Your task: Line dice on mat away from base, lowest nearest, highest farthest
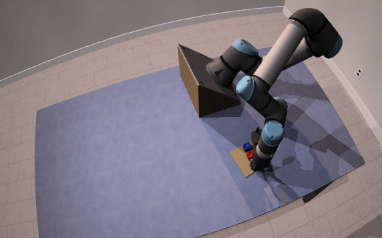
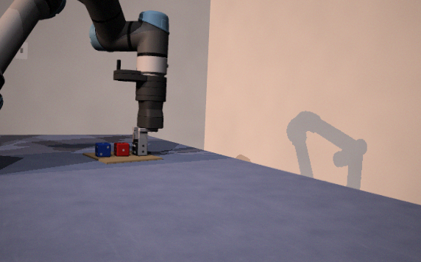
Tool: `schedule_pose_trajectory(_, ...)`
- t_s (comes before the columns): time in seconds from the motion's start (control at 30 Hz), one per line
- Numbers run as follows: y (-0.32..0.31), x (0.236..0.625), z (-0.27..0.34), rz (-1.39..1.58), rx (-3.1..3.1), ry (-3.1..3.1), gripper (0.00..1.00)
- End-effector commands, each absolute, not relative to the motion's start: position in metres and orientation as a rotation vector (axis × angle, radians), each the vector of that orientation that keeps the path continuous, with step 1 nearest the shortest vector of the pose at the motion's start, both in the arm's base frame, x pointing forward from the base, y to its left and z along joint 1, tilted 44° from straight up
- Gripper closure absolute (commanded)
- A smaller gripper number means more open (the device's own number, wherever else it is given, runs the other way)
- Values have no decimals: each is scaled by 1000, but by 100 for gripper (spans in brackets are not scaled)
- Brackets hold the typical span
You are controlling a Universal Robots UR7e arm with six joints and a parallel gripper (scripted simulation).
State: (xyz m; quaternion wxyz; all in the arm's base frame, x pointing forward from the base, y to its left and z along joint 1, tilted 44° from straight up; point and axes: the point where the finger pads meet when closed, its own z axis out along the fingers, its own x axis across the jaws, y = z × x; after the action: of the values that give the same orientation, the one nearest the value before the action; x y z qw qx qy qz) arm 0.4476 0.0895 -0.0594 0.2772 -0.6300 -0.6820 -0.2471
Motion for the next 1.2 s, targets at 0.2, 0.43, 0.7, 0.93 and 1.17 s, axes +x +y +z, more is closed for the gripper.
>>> schedule_pose_trajectory(0.2,89,448,-59,-665,-1693,-1832,25)
schedule_pose_trajectory(0.43,89,448,-59,-665,-1693,-1832,13)
schedule_pose_trajectory(0.7,89,448,-59,-665,-1693,-1832,13)
schedule_pose_trajectory(0.93,84,449,-54,-665,-1693,-1832,13)
schedule_pose_trajectory(1.17,70,450,-39,-665,-1693,-1832,13)
